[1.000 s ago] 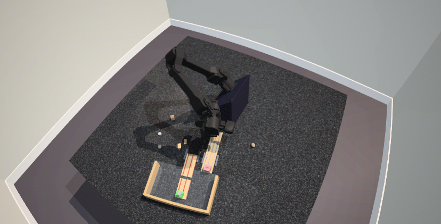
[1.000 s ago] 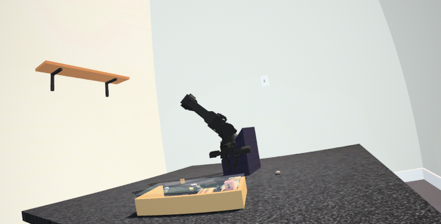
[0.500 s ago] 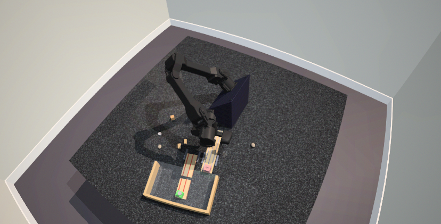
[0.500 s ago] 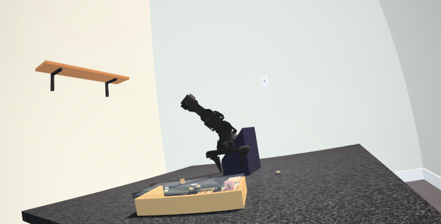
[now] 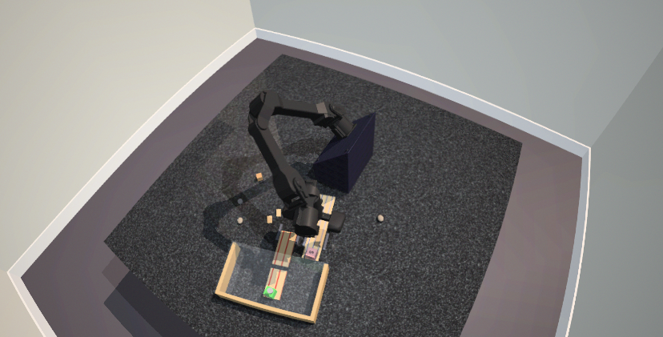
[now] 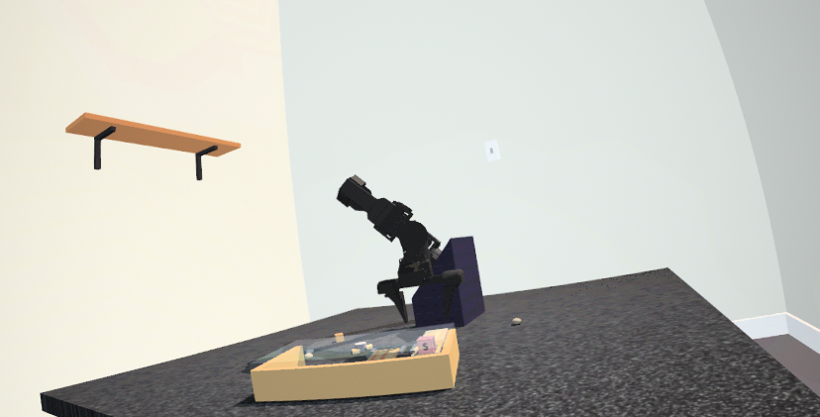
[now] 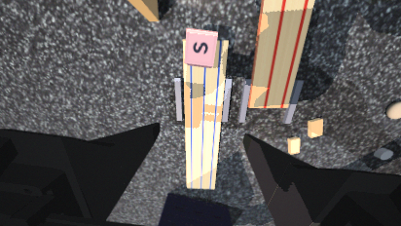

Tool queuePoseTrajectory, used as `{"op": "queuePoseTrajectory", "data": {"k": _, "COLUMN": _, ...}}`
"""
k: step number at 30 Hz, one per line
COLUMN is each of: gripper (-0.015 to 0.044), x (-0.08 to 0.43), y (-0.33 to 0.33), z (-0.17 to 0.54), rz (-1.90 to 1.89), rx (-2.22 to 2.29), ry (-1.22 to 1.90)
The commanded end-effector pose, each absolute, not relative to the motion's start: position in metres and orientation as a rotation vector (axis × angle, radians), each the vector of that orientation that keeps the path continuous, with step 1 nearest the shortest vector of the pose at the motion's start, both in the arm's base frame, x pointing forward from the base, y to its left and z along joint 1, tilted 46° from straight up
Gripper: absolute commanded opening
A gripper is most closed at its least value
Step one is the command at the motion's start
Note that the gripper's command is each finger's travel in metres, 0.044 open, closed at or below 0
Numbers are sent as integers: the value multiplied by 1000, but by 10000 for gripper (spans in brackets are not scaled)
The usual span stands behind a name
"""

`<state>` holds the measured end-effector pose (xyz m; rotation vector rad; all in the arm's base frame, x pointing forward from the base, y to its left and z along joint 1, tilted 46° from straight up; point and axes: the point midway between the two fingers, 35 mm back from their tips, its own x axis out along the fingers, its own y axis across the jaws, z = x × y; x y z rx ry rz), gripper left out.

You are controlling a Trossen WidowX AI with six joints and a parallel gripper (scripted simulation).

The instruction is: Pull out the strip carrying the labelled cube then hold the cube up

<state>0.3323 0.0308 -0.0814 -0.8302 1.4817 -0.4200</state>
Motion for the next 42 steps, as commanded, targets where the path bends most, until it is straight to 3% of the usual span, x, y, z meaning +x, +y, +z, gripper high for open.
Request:
{"op": "queuePoseTrajectory", "data": {"k": 1, "gripper": 440, "x": 346, "y": 37, "z": -83, "rz": -419, "rx": -832, "ry": 1482}}
{"op": "queuePoseTrajectory", "data": {"k": 18, "gripper": 440, "x": 404, "y": 62, "z": -90, "rz": -419, "rx": -829, "ry": 1478}}
{"op": "queuePoseTrajectory", "data": {"k": 25, "gripper": 256, "x": 405, "y": 56, "z": -96, "rz": -419, "rx": -829, "ry": 1478}}
{"op": "queuePoseTrajectory", "data": {"k": 42, "gripper": 250, "x": 408, "y": 36, "z": -116, "rz": -420, "rx": -830, "ry": 1478}}
